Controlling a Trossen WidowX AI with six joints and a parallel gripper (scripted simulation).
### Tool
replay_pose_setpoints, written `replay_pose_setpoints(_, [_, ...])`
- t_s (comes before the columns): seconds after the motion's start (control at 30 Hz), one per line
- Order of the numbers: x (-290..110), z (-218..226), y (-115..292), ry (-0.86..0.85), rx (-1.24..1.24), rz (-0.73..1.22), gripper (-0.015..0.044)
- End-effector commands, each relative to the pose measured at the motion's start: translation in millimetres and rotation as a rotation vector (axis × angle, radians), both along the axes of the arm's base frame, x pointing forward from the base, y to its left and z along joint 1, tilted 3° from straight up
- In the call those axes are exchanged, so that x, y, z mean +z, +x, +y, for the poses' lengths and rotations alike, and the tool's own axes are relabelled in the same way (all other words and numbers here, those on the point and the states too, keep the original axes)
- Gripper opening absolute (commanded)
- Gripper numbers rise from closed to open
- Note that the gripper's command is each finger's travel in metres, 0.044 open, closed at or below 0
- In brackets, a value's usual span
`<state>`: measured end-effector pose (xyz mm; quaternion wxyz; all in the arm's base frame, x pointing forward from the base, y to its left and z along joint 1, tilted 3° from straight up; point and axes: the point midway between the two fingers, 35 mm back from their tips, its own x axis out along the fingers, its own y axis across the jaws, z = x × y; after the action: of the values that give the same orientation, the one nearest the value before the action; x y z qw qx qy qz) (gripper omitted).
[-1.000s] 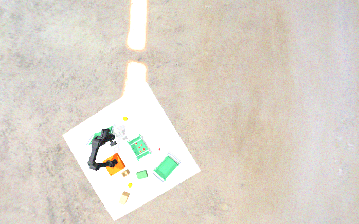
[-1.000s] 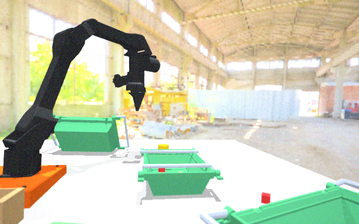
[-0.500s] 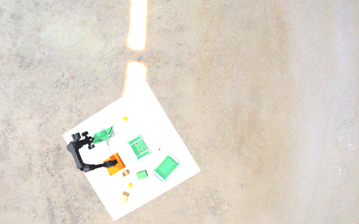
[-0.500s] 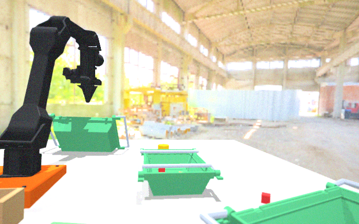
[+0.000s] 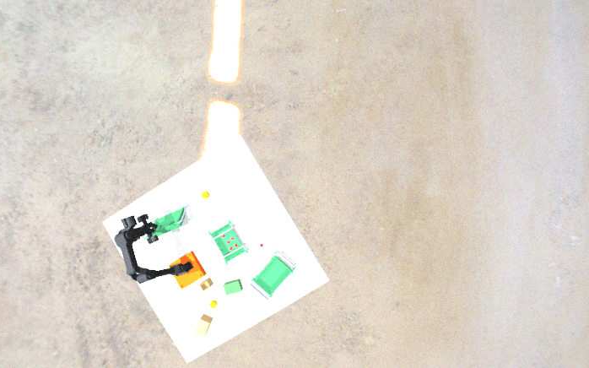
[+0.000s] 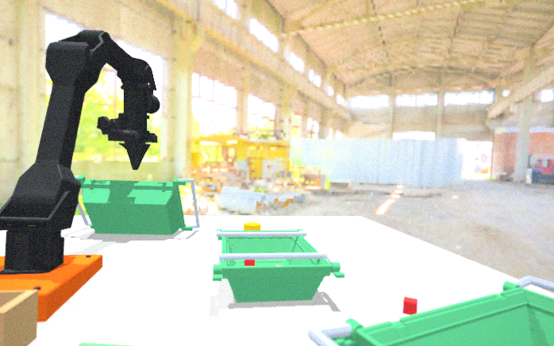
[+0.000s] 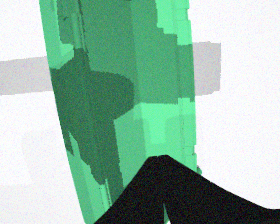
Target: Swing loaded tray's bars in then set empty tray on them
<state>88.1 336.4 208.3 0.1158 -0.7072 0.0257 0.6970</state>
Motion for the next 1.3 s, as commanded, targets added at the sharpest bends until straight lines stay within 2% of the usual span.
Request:
replay_pose_setpoints(0.0, [-16.8, 0.3, 0.5, -0.019, -0.004, 0.001, 0.0])
replay_pose_setpoints(0.27, [-47.0, 0.8, 0.6, -0.039, -0.004, 0.005, 0.0])
replay_pose_setpoints(1.27, [-51.0, -38.1, -8.7, -0.043, -0.004, 0.006, 0.0])
